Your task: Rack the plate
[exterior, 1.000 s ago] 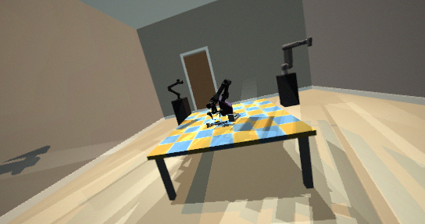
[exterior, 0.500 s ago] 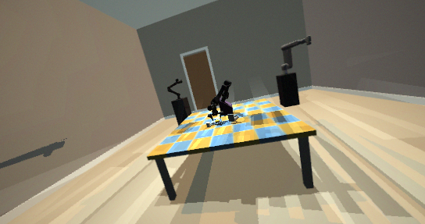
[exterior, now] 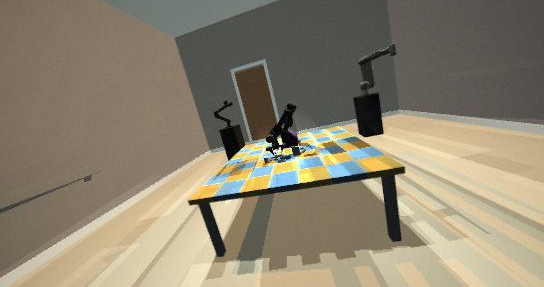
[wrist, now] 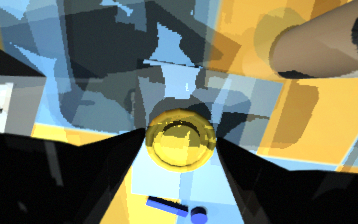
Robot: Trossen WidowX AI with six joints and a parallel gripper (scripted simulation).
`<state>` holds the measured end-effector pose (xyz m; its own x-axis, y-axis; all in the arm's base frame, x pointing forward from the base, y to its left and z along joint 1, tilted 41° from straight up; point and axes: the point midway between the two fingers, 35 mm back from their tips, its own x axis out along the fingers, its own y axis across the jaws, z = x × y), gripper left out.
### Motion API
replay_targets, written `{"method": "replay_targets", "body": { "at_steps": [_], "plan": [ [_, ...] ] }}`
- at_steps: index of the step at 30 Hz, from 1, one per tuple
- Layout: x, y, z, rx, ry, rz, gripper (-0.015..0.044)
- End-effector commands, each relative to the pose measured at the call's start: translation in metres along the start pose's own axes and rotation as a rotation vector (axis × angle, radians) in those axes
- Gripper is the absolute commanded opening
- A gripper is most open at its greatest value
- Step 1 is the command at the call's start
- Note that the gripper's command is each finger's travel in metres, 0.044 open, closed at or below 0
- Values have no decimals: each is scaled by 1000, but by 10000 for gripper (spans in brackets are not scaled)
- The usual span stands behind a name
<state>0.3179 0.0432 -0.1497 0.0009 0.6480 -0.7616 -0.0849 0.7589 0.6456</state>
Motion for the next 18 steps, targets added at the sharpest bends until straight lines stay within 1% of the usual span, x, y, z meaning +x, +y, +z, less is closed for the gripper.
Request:
{"method": "replay_targets", "body": {
  "at_steps": [1,10,13,18],
  "plan": [
    [1,1,-1,6,-1,4,330],
    [1,1,-1,6,-1,4,270],
    [-3,0,1,6,-1,3,191],
    [-35,-4,7,6,-2,-5,60]
  ]
}}
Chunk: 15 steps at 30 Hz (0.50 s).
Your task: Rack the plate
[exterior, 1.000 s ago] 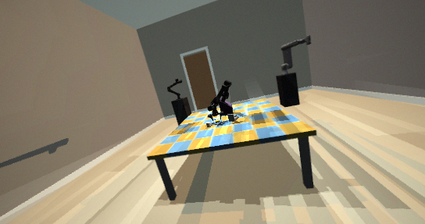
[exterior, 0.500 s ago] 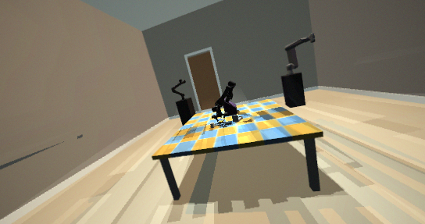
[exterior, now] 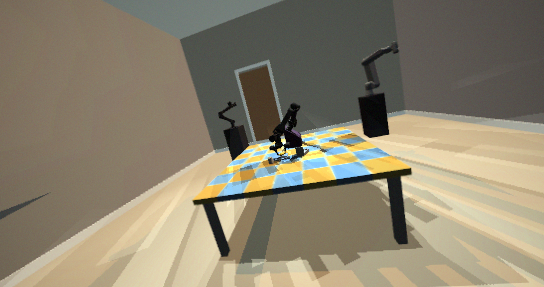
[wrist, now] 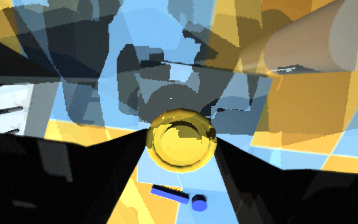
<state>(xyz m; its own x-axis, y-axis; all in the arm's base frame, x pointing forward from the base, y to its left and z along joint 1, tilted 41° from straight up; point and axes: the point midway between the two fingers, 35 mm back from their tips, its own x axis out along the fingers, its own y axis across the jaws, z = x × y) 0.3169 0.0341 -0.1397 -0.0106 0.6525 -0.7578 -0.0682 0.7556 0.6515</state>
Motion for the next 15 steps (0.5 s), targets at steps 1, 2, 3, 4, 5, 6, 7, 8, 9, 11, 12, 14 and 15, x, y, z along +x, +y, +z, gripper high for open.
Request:
{"method": "replay_targets", "body": {
  "at_steps": [1,2,3,4,5,6,7,8,9,11,12,14,15],
  "plan": [
    [-28,-4,9,-10,-14,-13,33],
    [-35,-4,10,-10,-14,-14,7],
    [-42,-5,11,-10,-14,-15,0],
    [-48,-5,11,-10,-14,-16,0],
    [-55,-6,12,-10,-14,-17,0],
    [-61,-6,12,-10,-14,-17,0],
    [-68,-6,12,-10,-14,-18,0],
    [-74,-7,12,-10,-13,-18,0],
    [-81,-7,12,-10,-13,-18,0],
    [-95,-7,12,-10,-13,-18,0],
    [-102,-7,12,-10,-13,-18,0],
    [-114,-7,11,-10,-13,-17,0],
    [-120,-7,11,-10,-12,-17,0]
  ]
}}
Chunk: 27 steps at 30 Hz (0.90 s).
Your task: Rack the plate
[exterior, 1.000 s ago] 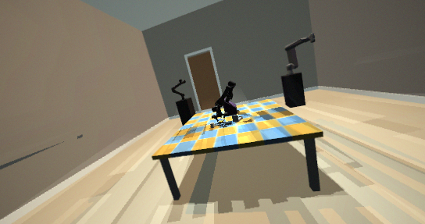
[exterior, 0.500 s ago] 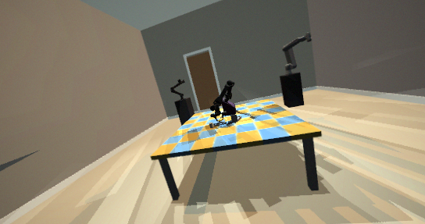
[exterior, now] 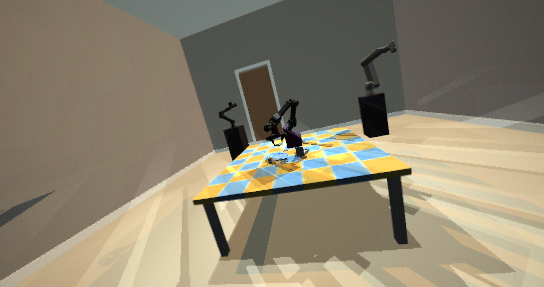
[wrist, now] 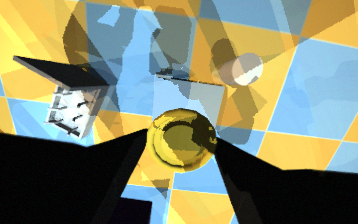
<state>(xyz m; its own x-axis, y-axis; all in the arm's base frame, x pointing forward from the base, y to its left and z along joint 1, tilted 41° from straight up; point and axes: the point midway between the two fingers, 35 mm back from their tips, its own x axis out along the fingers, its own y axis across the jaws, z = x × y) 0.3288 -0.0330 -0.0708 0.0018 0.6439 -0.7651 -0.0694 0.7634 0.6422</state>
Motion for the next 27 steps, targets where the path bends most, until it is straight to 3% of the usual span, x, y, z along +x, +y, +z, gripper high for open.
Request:
{"method": "replay_targets", "body": {
  "at_steps": [1,6,12,27],
  "plan": [
    [-30,-1,1,-9,-1,-4,0],
    [-60,-1,0,-10,0,0,0],
    [-64,2,1,12,0,0,0],
    [-70,73,-1,523,-3,-15,0]
  ]
}}
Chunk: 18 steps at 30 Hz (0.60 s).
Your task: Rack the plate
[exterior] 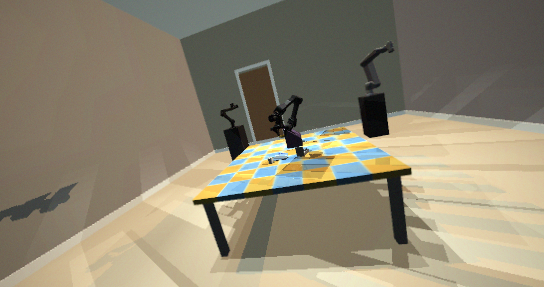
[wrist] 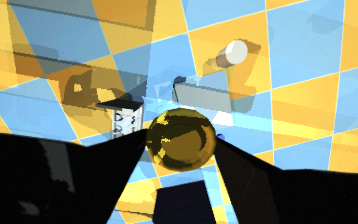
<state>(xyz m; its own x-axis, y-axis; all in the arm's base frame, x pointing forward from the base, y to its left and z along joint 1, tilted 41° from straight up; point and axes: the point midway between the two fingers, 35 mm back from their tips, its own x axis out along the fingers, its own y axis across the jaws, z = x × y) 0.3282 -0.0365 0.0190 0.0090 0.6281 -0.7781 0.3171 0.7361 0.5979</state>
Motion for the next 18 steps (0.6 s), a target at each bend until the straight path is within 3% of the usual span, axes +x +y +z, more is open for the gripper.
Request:
{"method": "replay_targets", "body": {
  "at_steps": [1,18],
  "plan": [
    [0,19,-13,165,8,2,0],
    [-1,79,-62,747,7,0,0]
  ]
}}
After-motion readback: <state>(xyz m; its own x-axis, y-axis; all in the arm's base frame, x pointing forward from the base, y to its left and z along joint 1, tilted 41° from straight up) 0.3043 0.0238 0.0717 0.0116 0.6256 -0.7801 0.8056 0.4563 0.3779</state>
